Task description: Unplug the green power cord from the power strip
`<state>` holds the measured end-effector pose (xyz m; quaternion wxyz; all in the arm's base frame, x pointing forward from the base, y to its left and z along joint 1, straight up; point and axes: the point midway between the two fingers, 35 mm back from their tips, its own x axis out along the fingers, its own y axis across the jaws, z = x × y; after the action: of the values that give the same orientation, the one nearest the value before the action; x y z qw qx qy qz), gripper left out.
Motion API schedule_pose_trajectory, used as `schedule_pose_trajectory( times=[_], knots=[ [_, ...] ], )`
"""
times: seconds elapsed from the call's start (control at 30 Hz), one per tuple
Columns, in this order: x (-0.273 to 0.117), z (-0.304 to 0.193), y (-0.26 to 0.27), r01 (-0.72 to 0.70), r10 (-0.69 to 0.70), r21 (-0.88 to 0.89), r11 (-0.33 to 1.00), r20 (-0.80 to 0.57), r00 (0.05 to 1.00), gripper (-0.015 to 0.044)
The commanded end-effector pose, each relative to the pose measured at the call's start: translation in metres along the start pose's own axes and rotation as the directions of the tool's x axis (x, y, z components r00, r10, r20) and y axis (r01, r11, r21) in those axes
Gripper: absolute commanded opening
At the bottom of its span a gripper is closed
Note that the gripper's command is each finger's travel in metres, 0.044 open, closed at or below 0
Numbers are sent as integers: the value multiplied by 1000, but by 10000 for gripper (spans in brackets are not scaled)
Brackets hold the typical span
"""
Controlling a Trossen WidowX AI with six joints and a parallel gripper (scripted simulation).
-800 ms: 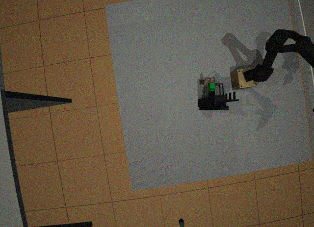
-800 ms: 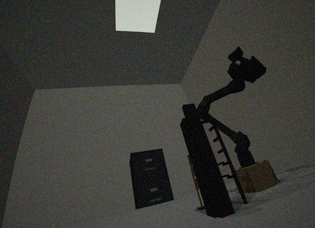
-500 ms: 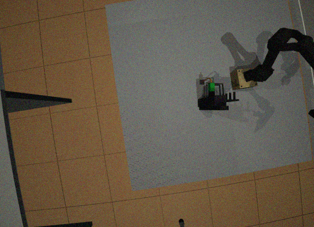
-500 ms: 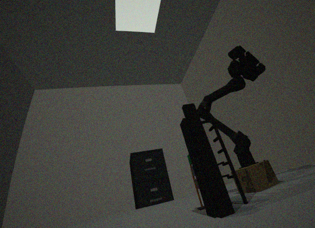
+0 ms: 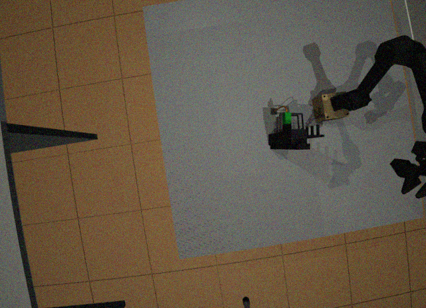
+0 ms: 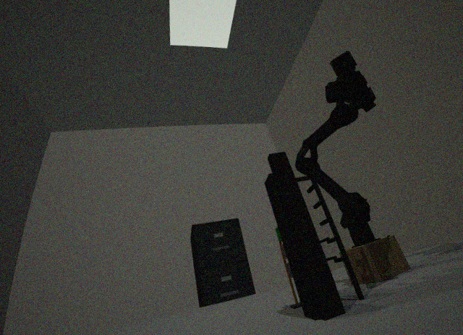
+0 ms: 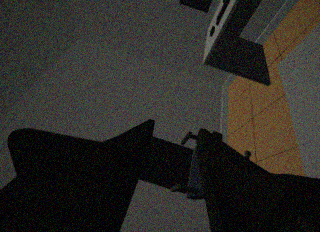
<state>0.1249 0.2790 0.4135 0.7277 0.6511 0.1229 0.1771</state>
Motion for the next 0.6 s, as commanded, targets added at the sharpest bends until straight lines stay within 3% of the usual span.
schedule_pose_trajectory(
  times=[0.0,0.57],
  knots=[
    [24,12,-8,29,-26,-85,996,37,999,160],
    [117,119,-77,353,-287,-336,873,232,930,160]
  ],
)
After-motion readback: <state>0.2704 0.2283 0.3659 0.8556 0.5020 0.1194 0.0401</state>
